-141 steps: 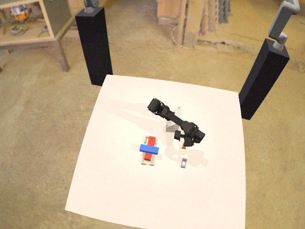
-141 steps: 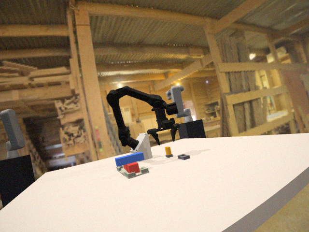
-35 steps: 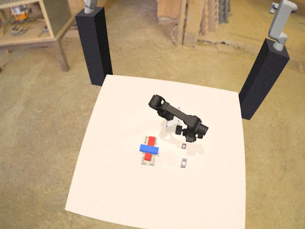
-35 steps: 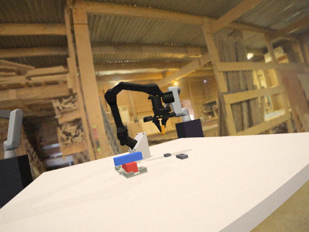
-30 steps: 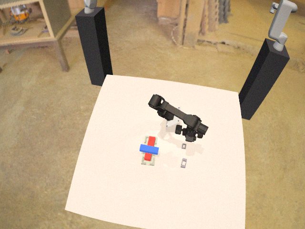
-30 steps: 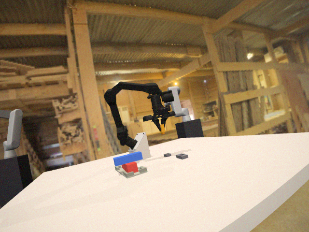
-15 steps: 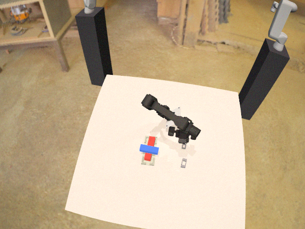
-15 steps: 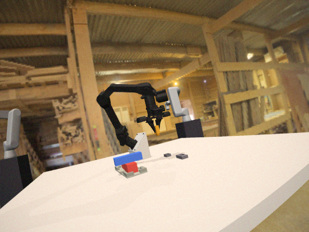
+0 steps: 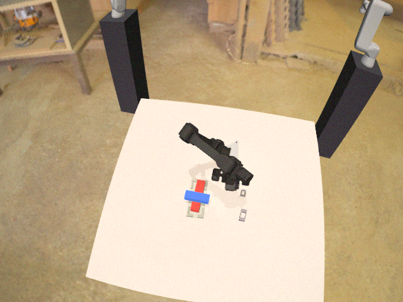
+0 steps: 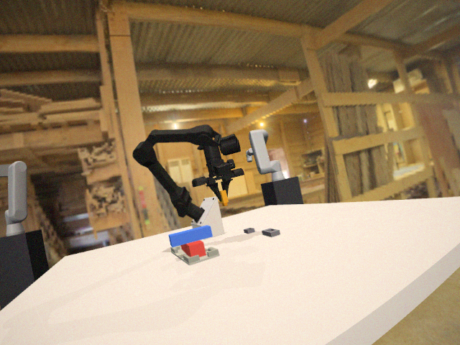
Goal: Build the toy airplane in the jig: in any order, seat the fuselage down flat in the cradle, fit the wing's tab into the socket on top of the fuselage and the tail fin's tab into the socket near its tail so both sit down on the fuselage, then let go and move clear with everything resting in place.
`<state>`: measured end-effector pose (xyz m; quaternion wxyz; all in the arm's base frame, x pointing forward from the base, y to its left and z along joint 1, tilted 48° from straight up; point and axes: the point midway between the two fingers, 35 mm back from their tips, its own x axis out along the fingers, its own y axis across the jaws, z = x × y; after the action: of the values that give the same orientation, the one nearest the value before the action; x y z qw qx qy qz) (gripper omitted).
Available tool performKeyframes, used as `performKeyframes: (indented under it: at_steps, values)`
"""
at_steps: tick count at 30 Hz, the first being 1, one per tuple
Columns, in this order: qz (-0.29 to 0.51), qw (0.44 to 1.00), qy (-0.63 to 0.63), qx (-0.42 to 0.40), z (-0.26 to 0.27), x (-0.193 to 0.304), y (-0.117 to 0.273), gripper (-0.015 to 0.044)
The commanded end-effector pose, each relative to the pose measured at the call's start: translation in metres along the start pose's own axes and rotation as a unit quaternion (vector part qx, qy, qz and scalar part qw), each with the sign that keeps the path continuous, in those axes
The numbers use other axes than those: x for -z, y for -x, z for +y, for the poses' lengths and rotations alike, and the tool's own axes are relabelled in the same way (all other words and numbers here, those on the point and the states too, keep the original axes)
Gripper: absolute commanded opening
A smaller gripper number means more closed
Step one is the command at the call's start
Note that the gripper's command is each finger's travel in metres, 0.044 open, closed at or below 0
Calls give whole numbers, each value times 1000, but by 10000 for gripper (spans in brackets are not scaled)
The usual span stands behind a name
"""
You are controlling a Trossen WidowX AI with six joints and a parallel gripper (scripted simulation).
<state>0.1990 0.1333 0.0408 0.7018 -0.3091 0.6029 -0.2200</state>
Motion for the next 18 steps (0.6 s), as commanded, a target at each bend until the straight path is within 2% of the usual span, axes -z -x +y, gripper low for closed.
performKeyframes:
  at_steps: [1,18]
  values:
    - [-3,1000,2,-1,-13,-3,-1,0]
    - [-5,1000,2,1,-68,-5,-12,0]
